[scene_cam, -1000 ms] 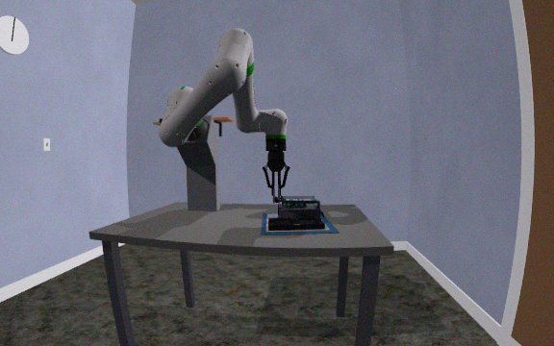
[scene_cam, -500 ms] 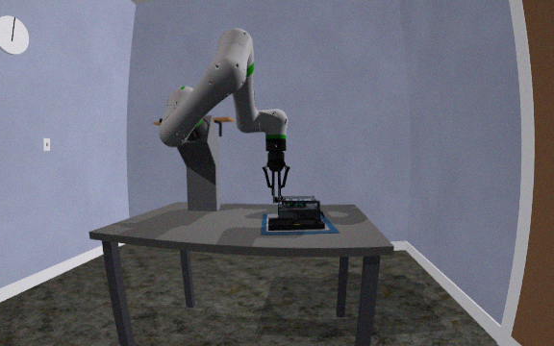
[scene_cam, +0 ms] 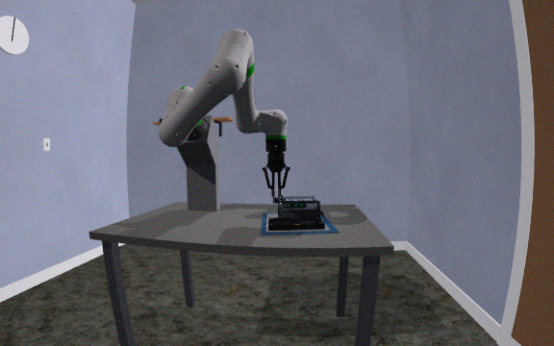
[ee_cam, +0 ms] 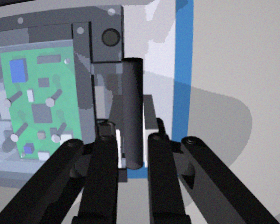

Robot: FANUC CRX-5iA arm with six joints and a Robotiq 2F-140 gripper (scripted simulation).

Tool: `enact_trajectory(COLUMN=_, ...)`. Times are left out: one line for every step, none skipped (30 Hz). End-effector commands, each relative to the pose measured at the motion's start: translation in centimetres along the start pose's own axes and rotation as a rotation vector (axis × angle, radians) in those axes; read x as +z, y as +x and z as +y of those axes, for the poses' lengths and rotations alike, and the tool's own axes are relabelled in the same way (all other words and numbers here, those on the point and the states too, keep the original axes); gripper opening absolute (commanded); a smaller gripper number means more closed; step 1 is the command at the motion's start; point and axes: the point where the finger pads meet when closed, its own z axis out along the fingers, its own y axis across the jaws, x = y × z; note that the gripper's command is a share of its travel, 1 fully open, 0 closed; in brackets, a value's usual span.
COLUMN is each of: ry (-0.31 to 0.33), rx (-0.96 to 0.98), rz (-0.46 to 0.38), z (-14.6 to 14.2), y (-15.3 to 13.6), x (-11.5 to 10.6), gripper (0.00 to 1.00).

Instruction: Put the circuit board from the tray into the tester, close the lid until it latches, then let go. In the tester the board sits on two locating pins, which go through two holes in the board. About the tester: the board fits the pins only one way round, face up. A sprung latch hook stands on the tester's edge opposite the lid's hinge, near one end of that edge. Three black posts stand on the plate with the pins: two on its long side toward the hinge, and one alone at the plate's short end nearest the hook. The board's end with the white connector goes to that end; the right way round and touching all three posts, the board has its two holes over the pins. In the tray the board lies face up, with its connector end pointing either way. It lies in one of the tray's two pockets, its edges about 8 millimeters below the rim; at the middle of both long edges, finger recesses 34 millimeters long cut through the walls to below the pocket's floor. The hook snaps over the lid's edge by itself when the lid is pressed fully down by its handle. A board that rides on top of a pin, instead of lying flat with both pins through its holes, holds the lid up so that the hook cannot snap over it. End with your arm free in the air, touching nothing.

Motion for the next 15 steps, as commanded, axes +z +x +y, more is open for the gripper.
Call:
enact_trajectory(ry=0.000, rx=0.000, rz=0.000, z=0.00, y=-0.01, x=0.00, gripper=0.00)
enact_trajectory(ry=0.000, rx=0.000, rz=0.000, z=0.00, y=-0.01, x=0.00, gripper=0.00)
enact_trajectory(ry=0.000, rx=0.000, rz=0.000, z=0.00, y=-0.01, x=0.00, gripper=0.00)
enact_trajectory(ry=0.000, rx=0.000, rz=0.000, z=0.00, y=-0.01, x=0.00, gripper=0.00)
enact_trajectory(ry=0.000, rx=0.000, rz=0.000, z=0.00, y=-0.01, x=0.00, gripper=0.00)
enact_trajectory(ry=0.000, rx=0.000, rz=0.000, z=0.00, y=-0.01, x=0.00, gripper=0.00)
enact_trajectory(ry=0.000, rx=0.000, rz=0.000, z=0.00, y=-0.01, x=0.00, gripper=0.00)
enact_trajectory(ry=0.000, rx=0.000, rz=0.000, z=0.00, y=-0.01, x=0.00, gripper=0.30)
enact_trajectory(ry=0.000, rx=0.000, rz=0.000, z=0.00, y=-0.01, x=0.00, gripper=0.30)
enact_trajectory(ry=0.000, rx=0.000, rz=0.000, z=0.00, y=-0.01, x=0.00, gripper=0.30)
enact_trajectory(ry=0.000, rx=0.000, rz=0.000, z=0.00, y=-0.01, x=0.00, gripper=0.30)
enact_trajectory(ry=0.000, rx=0.000, rz=0.000, z=0.00, y=-0.01, x=0.00, gripper=0.30)
enact_trajectory(ry=0.000, rx=0.000, rz=0.000, z=0.00, y=-0.01, x=0.00, gripper=0.30)
enact_trajectory(ry=0.000, rx=0.000, rz=0.000, z=0.00, y=-0.01, x=0.00, gripper=0.30)
enact_trajectory(ry=0.000, rx=0.000, rz=0.000, z=0.00, y=-0.01, x=0.00, gripper=0.30)
